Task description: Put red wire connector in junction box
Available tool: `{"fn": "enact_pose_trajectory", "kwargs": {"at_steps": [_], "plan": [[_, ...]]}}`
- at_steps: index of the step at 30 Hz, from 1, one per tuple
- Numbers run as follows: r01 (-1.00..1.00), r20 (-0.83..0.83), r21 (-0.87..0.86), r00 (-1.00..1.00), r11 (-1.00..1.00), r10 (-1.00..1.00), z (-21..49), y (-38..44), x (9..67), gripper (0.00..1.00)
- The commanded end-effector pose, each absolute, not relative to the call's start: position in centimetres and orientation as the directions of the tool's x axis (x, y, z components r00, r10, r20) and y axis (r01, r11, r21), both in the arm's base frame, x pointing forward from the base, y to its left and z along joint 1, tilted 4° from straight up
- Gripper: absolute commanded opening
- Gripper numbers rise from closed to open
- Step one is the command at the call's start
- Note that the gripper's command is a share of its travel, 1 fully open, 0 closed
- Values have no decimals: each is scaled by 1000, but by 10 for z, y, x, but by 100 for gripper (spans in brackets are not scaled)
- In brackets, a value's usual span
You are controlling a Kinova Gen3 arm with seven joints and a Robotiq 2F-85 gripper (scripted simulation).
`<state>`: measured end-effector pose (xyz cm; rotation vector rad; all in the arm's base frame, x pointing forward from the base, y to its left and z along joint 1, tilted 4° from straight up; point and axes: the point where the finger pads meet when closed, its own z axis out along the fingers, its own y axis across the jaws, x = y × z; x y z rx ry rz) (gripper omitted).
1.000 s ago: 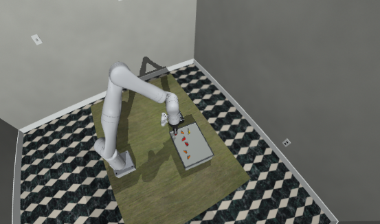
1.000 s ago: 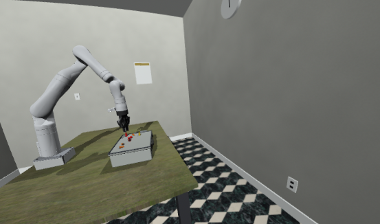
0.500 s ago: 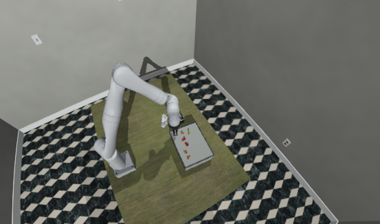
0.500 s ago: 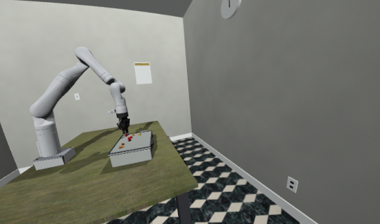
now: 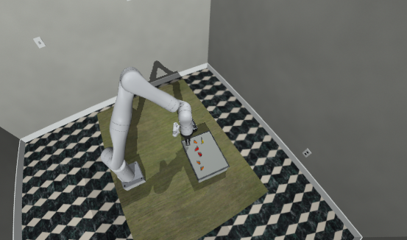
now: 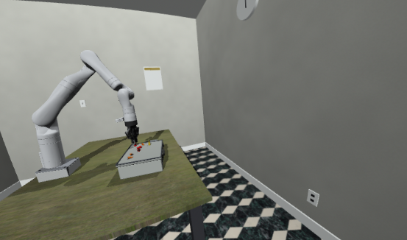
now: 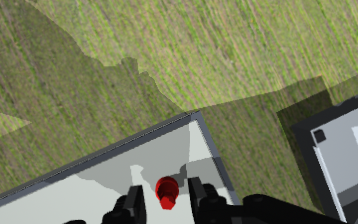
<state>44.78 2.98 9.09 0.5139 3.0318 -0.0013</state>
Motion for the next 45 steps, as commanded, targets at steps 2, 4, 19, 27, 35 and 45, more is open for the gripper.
{"fn": "enact_pose_trajectory", "kwargs": {"at_steps": [2,4,19,27,35,45], "plan": [[329,-67,11,-942,944,329,92,30,448,37],[329,-67,11,-942,944,329,92,30,448,37],[329,-67,11,-942,944,329,92,30,449,37],[329,-67,11,-942,944,329,81,30,449,37],[329,-67,11,-942,944,329,74,30,450,37],[329,-67,11,-942,944,329,74,30,450,19]]}}
